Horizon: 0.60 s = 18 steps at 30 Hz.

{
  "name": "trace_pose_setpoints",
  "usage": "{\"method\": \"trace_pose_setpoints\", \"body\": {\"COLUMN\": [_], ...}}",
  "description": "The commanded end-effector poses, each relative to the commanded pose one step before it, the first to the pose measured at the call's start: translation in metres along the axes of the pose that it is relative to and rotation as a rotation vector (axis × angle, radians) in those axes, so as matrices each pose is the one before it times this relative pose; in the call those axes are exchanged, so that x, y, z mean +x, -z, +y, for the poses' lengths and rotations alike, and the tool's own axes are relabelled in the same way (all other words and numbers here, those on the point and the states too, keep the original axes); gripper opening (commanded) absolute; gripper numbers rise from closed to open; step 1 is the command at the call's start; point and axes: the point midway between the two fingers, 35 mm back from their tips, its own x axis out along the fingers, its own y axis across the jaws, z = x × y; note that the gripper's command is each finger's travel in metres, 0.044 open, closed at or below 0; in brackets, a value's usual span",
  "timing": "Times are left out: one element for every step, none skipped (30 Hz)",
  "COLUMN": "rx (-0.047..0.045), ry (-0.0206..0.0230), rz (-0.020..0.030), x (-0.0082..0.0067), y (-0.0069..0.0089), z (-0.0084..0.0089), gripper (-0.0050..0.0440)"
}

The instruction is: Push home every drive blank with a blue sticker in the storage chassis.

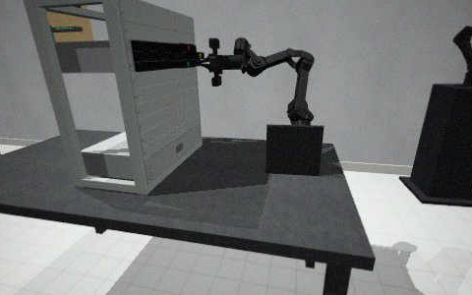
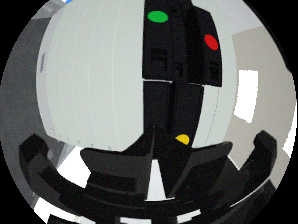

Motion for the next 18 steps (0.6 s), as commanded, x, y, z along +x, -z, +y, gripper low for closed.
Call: {"method": "trace_pose_setpoints", "body": {"rx": [0.01375,0.0,0.0,0.0,0.0,0.0,0.0,0.0,0.0,0.0,0.0,0.0,0.0,0.0,0.0,0.0,0.0,0.0], "ry": [0.01432,0.0,0.0,0.0,0.0,0.0,0.0,0.0,0.0,0.0,0.0,0.0,0.0,0.0,0.0,0.0,0.0,0.0], "rz": [0.00959,0.0,0.0,0.0,0.0,0.0,0.0,0.0,0.0,0.0,0.0,0.0,0.0,0.0,0.0,0.0,0.0,0.0], "x": [0.00603,0.00039,0.0008,0.00113,0.00124,0.00111,0.0,0.0,0.0008,0.00039,0.00007,0.0,0.0,0.0,0.0,0.0,0.0,0.00003], "y": [0.00523,0.00005,0.0001,0.00014,0.00016,0.00014,0.0,0.0,0.0001,0.00005,0.00001,0.0,0.0,0.0,0.0,0.0,0.0,0.00001], "z": [-0.00646,-0.00004,-0.00007,-0.0001,-0.00012,-0.00011,0.0,0.0,-0.00007,-0.00004,-0.00001,0.0,0.0,0.0,0.0,0.0,0.0,-0.00001], "gripper": [0.0,0.0,0.0,0.0,0.0,0.0,0.0,0.0,0.0,0.0,0.0,0.0,0.0,0.0,0.0,0.0,0.0,0.0]}}
